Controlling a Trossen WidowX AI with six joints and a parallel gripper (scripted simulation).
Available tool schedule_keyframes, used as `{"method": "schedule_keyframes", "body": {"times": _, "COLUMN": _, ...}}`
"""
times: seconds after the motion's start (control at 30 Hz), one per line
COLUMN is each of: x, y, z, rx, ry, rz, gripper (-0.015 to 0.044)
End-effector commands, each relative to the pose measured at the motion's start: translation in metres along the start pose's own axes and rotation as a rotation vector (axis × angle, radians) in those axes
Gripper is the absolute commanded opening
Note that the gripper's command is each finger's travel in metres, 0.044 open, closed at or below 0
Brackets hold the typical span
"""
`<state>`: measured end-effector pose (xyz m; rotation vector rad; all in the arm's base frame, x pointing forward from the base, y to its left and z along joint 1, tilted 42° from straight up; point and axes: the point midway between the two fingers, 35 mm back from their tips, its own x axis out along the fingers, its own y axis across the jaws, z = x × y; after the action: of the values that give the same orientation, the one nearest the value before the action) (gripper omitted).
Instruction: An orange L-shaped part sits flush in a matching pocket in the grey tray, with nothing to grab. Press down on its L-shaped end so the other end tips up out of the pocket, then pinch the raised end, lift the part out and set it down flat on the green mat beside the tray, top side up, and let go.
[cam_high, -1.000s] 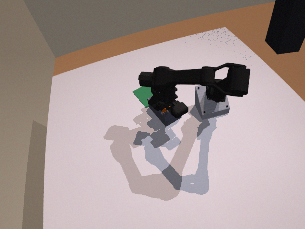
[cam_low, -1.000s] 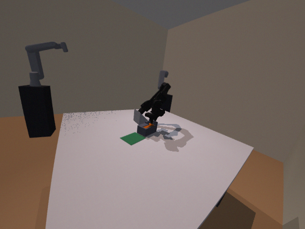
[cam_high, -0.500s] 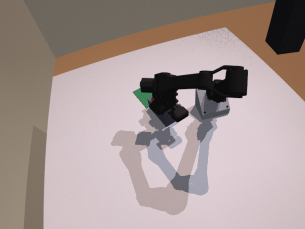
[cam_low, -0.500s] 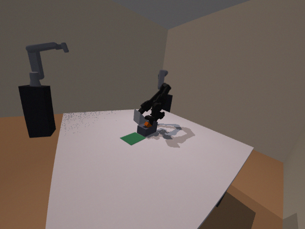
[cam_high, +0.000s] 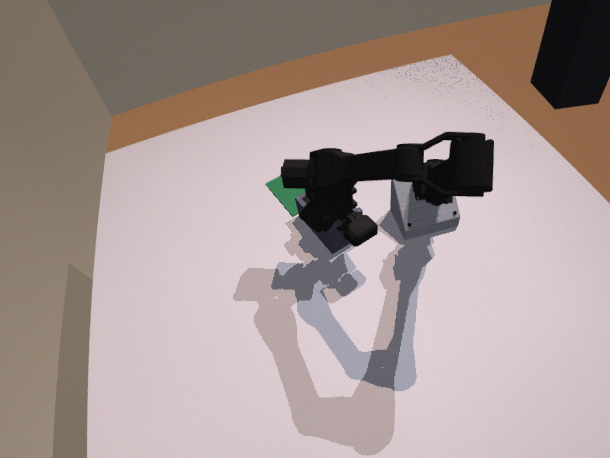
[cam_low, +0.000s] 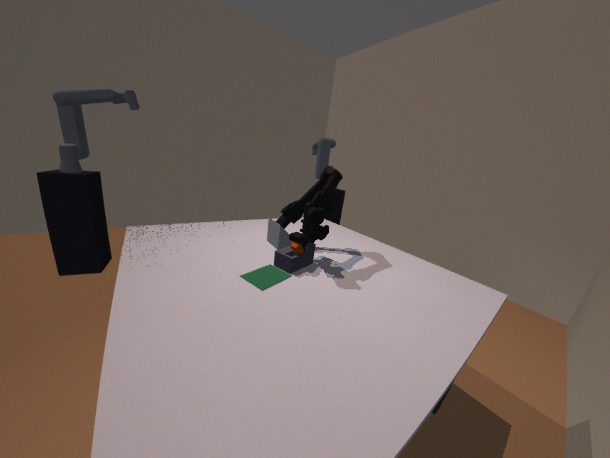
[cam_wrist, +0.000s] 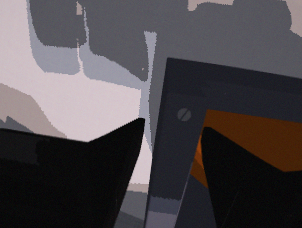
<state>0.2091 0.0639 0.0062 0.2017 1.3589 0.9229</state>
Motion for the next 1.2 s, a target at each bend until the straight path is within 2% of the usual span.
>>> {"method": "schedule_keyframes", "body": {"times": 0.0, "x": 0.002, "y": 0.000, "z": -0.002, "rx": 0.009, "ry": 0.005, "rz": 0.003, "gripper": 0.0180}}
{"method": "schedule_keyframes", "body": {"times": 0.77, "x": -0.014, "y": 0.011, "z": -0.002, "rx": 0.009, "ry": 0.005, "rz": 0.002, "gripper": 0.0180}}
{"method": "schedule_keyframes", "body": {"times": 0.87, "x": -0.032, "y": 0.006, "z": 0.001, "rx": 0.010, "ry": 0.006, "rz": -0.004, "gripper": 0.0180}}
{"method": "schedule_keyframes", "body": {"times": 1.07, "x": -0.100, "y": -0.001, "z": -0.001, "rx": 0.011, "ry": 0.008, "rz": -0.003, "gripper": 0.0180}}
{"method": "schedule_keyframes", "body": {"times": 1.17, "x": -0.108, "y": -0.001, "z": -0.002, "rx": 0.010, "ry": 0.008, "rz": -0.001, "gripper": 0.0180}}
